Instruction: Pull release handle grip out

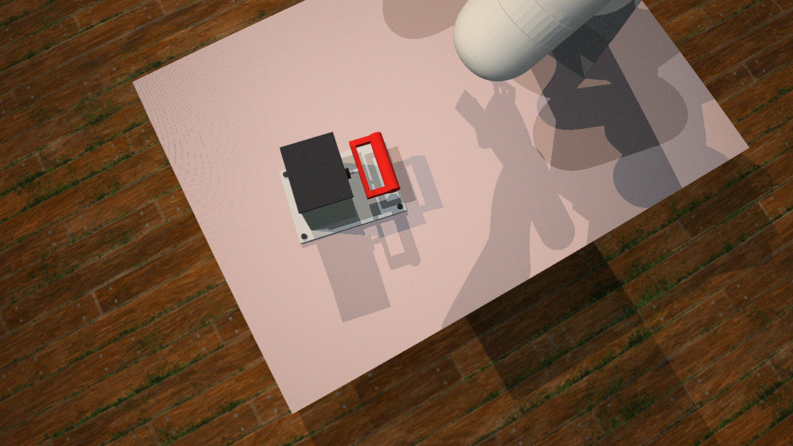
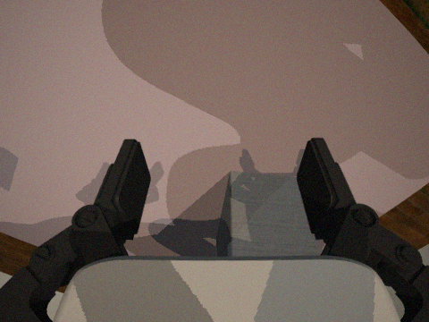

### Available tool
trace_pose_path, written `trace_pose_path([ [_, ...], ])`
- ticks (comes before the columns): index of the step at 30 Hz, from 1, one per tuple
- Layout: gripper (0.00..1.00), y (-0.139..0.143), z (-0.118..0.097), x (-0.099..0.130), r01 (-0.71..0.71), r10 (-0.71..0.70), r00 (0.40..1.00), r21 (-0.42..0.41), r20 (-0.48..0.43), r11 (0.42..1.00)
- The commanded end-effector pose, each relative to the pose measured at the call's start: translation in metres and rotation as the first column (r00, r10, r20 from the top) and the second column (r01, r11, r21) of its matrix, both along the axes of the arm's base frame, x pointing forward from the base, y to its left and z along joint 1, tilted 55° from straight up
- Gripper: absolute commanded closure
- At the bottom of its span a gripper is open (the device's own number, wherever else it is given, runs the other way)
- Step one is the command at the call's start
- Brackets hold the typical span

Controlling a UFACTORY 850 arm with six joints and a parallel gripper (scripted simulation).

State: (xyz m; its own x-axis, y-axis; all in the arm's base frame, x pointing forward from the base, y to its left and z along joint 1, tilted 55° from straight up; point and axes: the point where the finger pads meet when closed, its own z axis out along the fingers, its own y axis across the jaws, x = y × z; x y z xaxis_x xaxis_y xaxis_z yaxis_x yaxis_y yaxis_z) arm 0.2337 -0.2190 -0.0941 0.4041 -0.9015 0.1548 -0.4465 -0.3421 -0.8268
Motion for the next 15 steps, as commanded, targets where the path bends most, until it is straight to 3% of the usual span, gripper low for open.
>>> trace_pose_path([
  [1, 0.00, 0.029, 0.046, 0.023, 0.046, -0.044, 0.998, 0.061, -0.041, 0.997],
  [13, 0.00, 0.103, 0.142, 0.069, 0.144, -0.120, 0.985, 0.214, -0.121, 0.966],
  [15, 0.00, 0.103, 0.142, 0.069, 0.144, -0.120, 0.985, 0.214, -0.121, 0.966],
])
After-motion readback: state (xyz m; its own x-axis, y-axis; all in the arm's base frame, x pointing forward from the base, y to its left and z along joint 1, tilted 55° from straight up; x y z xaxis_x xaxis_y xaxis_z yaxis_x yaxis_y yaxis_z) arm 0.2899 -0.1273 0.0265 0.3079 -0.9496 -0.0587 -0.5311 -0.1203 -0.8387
